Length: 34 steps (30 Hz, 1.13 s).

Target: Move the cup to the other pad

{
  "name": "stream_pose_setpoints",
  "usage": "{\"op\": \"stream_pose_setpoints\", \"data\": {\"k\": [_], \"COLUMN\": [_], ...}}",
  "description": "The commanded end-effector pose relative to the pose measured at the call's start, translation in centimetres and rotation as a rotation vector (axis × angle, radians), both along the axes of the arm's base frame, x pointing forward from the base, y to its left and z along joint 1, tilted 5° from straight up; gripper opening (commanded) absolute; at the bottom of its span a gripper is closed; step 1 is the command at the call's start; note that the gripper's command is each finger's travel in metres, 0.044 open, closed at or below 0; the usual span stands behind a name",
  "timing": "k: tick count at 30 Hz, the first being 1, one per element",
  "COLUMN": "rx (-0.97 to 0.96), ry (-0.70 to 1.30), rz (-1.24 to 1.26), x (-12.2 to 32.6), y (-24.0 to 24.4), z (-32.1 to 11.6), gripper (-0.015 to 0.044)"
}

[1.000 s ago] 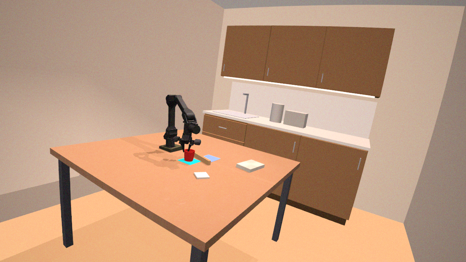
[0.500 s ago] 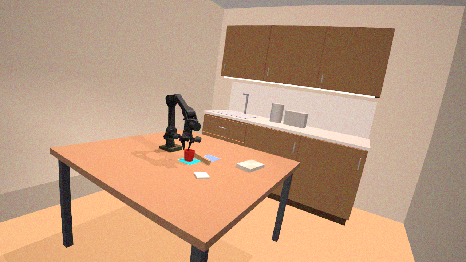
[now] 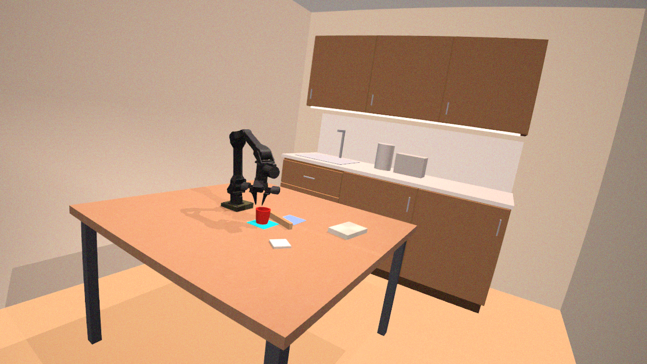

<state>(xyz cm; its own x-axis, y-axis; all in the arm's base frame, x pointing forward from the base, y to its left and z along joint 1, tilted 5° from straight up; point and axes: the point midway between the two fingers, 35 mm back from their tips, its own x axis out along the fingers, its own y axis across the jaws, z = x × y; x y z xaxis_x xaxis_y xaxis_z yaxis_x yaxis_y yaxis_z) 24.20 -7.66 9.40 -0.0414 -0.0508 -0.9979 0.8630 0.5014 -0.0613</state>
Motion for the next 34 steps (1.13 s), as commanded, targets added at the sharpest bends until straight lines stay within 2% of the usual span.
{"op": "stream_pose_setpoints", "data": {"k": [1,10,29,34], "rx": [0.0,0.0,-0.004,-0.001], "ry": [0.001,0.001,0.0,-0.001], "rz": [0.0,0.0,-0.004,0.001], "x": [0.0,0.1,0.5,0.5], "y": [0.0,0.0,0.3,0.4], "z": [-0.1,0.4,6.1,5.8], "gripper": [0.0206,0.044,0.044,0.044]}}
